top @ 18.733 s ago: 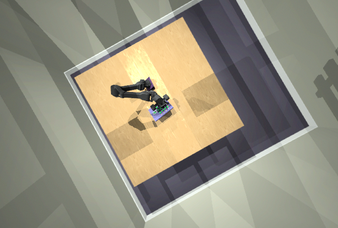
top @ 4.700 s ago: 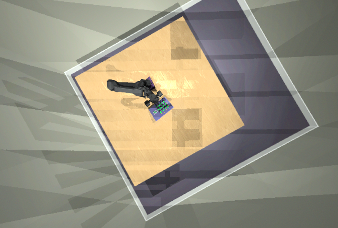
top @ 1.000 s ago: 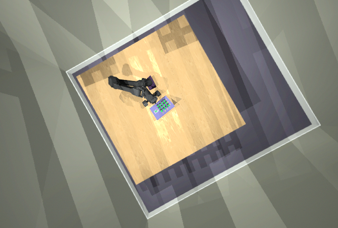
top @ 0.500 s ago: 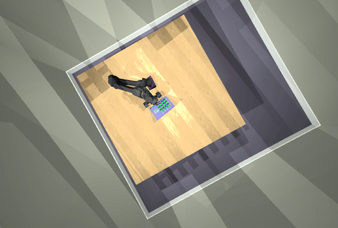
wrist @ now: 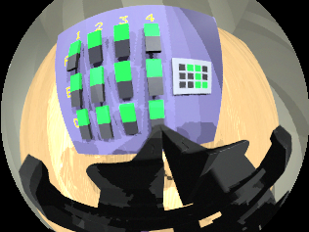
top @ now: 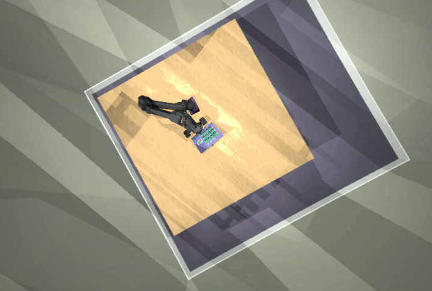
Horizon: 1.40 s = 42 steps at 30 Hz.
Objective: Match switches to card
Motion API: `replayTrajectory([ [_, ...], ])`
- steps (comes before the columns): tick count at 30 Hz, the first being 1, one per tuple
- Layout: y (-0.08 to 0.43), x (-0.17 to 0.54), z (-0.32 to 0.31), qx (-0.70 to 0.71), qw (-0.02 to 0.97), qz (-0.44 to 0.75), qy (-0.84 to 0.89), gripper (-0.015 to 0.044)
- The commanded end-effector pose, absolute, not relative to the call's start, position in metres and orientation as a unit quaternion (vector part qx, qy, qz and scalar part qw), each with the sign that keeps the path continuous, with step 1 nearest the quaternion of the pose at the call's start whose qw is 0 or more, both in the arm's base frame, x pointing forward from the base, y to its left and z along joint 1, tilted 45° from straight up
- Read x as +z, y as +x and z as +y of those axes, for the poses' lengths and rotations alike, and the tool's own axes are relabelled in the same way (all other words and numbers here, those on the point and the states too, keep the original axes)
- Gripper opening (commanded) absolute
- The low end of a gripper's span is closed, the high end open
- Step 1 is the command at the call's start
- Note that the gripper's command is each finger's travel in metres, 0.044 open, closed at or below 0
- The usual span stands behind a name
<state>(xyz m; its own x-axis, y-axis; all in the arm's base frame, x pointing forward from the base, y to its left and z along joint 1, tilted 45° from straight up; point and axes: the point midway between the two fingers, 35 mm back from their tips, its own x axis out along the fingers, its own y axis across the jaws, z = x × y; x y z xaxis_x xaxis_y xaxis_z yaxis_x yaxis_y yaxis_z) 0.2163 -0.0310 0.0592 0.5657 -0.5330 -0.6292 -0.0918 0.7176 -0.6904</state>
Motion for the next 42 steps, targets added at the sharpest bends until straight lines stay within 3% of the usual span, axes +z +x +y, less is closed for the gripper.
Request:
replayTrajectory([
  [1, 0.2162, 0.0584, -0.0309, -0.133, 0.812, 0.447, -0.351, 0.0],
  [42, 0.2187, 0.0555, -0.0334, -0.134, 0.812, 0.447, -0.351, 0.0],
])
